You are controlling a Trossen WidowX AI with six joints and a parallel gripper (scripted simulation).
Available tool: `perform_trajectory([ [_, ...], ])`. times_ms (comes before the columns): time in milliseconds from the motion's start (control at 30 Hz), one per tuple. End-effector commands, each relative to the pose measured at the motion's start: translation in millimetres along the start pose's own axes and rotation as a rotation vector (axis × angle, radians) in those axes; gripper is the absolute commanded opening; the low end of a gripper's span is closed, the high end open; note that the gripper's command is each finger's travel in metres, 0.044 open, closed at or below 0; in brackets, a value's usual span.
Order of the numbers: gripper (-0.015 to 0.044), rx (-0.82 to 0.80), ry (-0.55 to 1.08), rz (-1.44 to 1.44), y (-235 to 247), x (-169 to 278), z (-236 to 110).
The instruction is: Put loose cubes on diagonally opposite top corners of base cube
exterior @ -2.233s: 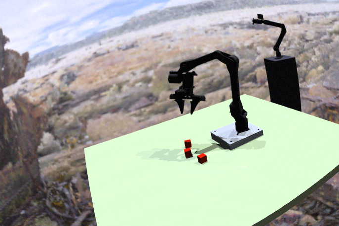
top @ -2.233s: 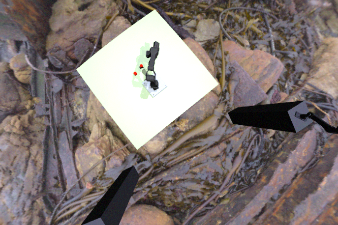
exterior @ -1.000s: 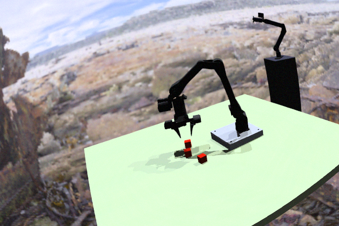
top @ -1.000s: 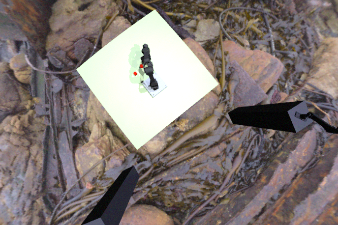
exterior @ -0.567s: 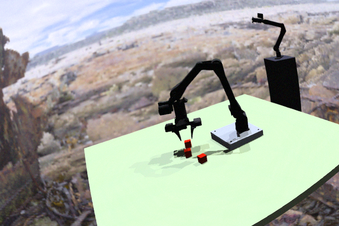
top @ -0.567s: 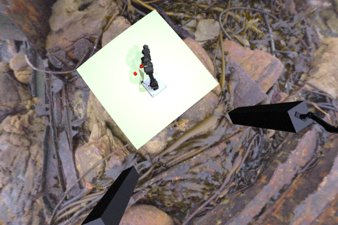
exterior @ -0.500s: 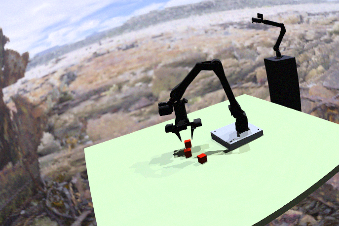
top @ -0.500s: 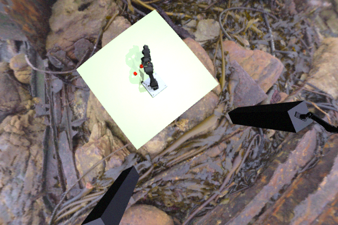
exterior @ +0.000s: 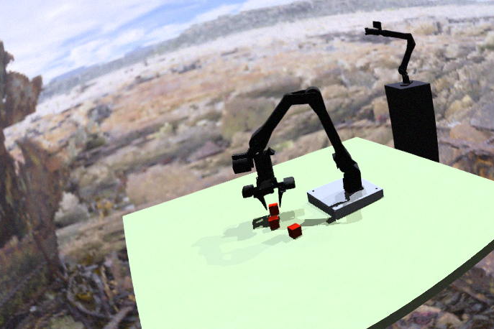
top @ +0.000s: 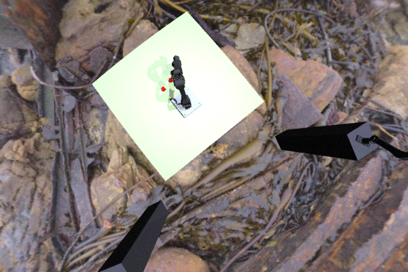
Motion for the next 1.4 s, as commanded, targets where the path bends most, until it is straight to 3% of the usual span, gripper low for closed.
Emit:
perform_trajectory([
  [0,0.0105,-0.005,0.006,0.000,0,0,3],
  [1367,0.0105,-0.004,0.006,0.000,-1,-1,-107],
])
Point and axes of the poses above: the point midway between the two fingers, 35 mm back from their tips, its own z axis out along the fingers, its own y axis across the jaws, x = y × z, the point moved 7 cm from there along -z, back along the fingers, and after that the axes turned 14 degrees about z, right-handed, at the moved point
